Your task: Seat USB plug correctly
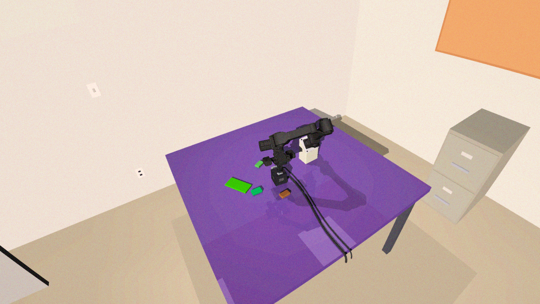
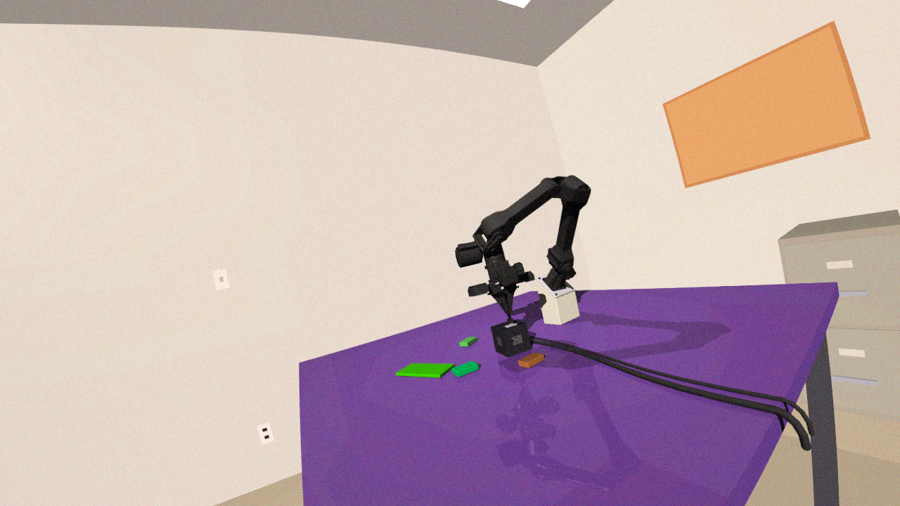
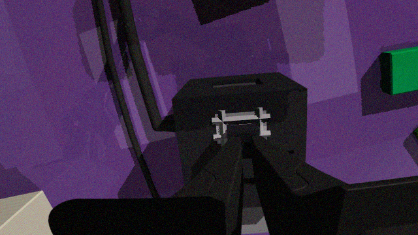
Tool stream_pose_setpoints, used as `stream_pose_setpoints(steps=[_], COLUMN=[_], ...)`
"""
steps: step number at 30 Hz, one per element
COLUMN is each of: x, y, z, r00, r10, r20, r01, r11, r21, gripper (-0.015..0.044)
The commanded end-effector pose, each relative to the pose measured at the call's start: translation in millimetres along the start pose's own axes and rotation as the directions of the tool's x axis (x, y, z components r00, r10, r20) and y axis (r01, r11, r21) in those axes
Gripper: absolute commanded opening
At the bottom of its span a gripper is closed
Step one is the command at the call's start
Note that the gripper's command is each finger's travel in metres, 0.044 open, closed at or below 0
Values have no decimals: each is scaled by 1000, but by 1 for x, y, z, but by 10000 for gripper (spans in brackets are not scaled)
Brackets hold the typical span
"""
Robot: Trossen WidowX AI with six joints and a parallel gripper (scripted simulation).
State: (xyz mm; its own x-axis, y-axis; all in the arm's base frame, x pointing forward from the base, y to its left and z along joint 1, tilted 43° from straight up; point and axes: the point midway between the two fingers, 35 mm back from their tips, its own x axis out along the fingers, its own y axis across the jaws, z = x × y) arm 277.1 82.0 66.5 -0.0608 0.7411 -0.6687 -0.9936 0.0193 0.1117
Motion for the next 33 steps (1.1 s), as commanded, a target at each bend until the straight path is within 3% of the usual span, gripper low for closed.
stream_pose_setpoints(steps=[1,33], x=[1,4], y=[0,0], z=[0,0], r00=[1000,1000], r10=[-1,-1], r20=[3,3], r01=[1,1], r11=[1000,1000], r21=[4,4], gripper=[0,0])
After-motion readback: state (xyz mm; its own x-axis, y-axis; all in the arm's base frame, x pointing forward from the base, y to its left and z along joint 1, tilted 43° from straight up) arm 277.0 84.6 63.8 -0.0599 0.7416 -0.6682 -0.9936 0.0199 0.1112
